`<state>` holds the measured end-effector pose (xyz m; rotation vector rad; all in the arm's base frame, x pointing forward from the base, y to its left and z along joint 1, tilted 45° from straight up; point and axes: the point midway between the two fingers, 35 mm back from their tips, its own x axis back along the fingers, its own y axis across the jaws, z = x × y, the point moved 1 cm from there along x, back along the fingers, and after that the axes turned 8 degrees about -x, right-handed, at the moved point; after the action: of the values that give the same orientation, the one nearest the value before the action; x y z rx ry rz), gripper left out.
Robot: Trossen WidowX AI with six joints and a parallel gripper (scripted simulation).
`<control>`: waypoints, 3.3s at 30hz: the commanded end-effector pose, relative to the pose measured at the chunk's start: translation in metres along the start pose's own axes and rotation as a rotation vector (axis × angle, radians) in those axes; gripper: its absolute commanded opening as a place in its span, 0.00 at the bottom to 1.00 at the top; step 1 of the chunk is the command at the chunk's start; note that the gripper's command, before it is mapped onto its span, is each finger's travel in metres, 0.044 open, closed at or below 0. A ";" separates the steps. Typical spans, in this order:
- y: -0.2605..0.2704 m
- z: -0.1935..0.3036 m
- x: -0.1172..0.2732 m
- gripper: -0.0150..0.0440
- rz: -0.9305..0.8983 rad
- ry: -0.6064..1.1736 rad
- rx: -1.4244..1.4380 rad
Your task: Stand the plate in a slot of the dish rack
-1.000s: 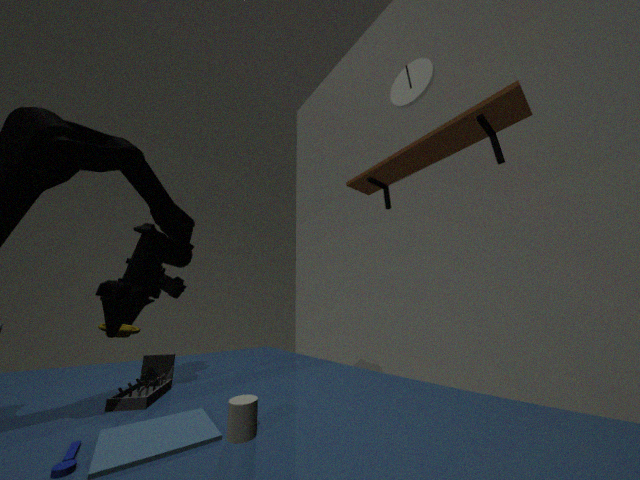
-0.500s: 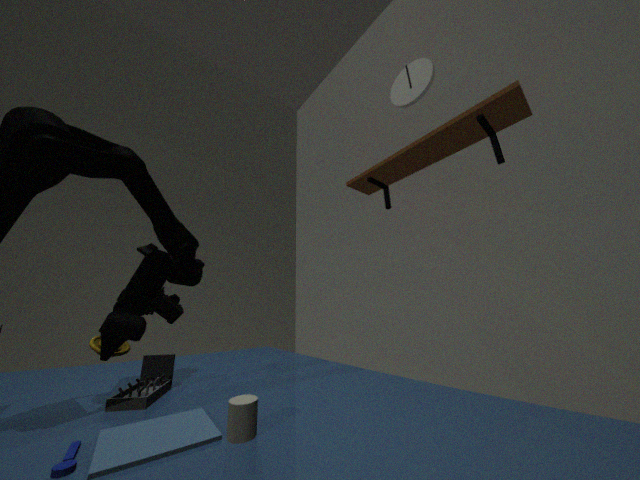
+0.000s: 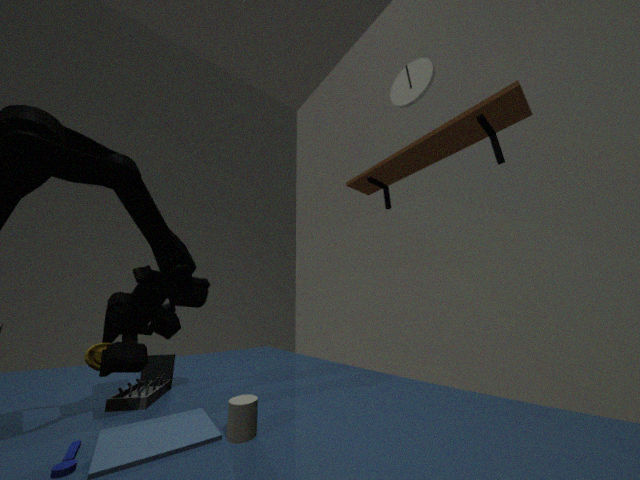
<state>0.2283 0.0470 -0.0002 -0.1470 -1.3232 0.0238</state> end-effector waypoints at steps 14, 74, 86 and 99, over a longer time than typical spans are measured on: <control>-0.012 -0.007 -0.014 0.25 -0.271 -0.123 0.310; -0.068 -0.009 -0.010 0.25 -0.180 -1.180 1.206; -0.057 -0.019 -0.017 0.25 -0.187 -1.167 1.200; -0.046 -0.031 -0.022 0.25 -0.171 -1.182 1.208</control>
<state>0.2496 -0.0072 -0.0181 1.1666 -2.2429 0.8645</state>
